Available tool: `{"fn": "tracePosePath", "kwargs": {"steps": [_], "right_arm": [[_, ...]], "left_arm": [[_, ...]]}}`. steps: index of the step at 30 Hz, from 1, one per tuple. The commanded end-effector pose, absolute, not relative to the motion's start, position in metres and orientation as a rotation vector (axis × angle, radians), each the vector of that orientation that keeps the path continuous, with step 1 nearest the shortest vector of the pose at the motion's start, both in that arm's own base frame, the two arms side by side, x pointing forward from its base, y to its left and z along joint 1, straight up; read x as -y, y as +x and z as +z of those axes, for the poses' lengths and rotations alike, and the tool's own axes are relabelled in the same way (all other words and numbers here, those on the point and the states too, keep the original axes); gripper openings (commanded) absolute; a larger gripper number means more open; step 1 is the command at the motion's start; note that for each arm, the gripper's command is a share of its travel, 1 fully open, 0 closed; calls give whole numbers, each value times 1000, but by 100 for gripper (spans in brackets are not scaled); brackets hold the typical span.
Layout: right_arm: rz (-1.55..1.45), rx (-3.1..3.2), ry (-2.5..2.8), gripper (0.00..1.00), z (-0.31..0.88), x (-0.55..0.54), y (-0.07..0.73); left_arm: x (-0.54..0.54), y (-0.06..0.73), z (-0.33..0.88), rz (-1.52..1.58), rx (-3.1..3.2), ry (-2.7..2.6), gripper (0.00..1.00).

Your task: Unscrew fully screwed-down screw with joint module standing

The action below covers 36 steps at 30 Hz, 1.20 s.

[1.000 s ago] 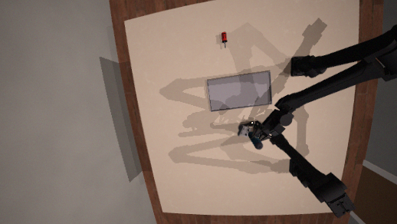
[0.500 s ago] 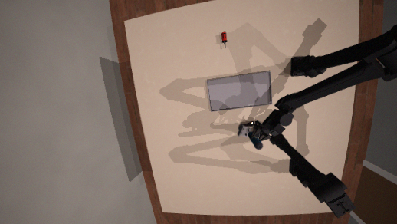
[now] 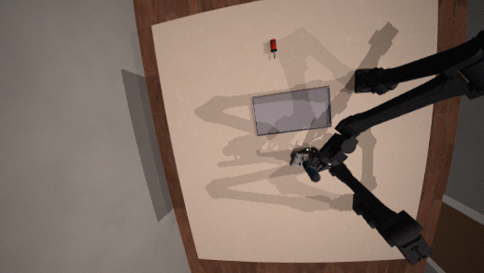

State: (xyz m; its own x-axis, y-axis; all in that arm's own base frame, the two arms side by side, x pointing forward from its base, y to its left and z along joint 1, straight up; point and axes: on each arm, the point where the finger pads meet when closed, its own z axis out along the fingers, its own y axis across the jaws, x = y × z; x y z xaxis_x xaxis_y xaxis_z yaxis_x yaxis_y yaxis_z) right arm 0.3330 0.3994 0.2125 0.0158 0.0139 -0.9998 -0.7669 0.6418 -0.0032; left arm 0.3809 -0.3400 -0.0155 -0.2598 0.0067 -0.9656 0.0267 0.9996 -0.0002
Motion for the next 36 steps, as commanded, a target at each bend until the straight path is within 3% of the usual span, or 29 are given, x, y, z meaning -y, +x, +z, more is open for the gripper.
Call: {"fn": "tracePosePath", "kwargs": {"steps": [1,36], "right_arm": [[686,-1417,-680,42,212,-402,329],[694,-1400,-659,42,227,-404,336]], "left_arm": [[342,374,-25,-18,-1835,46,59],[342,374,-25,-18,-1835,46,59]]}}
